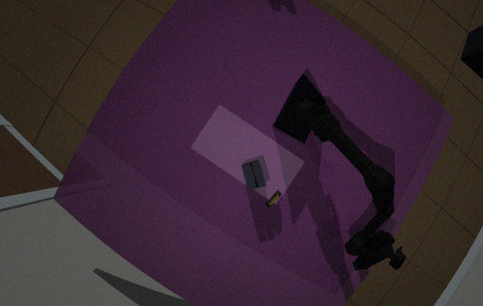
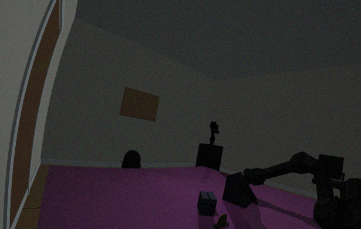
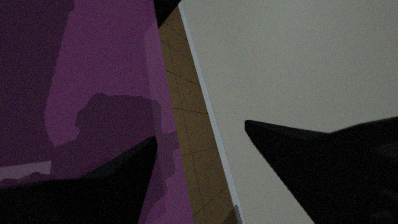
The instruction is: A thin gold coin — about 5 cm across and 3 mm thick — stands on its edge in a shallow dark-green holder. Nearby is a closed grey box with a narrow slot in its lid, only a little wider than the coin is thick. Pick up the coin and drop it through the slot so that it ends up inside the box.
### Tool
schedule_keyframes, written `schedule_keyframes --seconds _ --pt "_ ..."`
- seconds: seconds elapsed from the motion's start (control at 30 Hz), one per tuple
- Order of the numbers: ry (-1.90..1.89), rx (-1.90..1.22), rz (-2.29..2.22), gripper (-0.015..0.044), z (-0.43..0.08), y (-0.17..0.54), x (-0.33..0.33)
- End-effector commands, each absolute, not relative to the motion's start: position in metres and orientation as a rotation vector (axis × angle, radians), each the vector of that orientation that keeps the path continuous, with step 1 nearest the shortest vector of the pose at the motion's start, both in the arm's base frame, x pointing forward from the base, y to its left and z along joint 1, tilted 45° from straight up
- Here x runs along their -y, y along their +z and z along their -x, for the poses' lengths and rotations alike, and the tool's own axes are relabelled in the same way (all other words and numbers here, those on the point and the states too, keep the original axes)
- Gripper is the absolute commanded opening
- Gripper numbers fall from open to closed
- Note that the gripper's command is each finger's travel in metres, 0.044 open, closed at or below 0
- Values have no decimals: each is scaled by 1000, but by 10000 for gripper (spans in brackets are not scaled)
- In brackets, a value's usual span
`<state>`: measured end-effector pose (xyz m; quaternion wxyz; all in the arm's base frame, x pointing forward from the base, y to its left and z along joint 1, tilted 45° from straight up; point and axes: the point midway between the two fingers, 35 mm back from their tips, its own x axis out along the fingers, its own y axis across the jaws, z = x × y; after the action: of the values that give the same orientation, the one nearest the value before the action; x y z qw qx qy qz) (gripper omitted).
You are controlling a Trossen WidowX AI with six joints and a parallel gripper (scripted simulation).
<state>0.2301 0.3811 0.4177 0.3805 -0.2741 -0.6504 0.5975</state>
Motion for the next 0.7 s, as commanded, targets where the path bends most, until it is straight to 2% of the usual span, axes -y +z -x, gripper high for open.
schedule_keyframes --seconds 0.0,0.27,0.67 --pt "1530 1644 696 374 -233 417 -381" --pt "1586 937 521 164 -340 381 -354" --pt "1472 320 314 161 -420 318 -298"
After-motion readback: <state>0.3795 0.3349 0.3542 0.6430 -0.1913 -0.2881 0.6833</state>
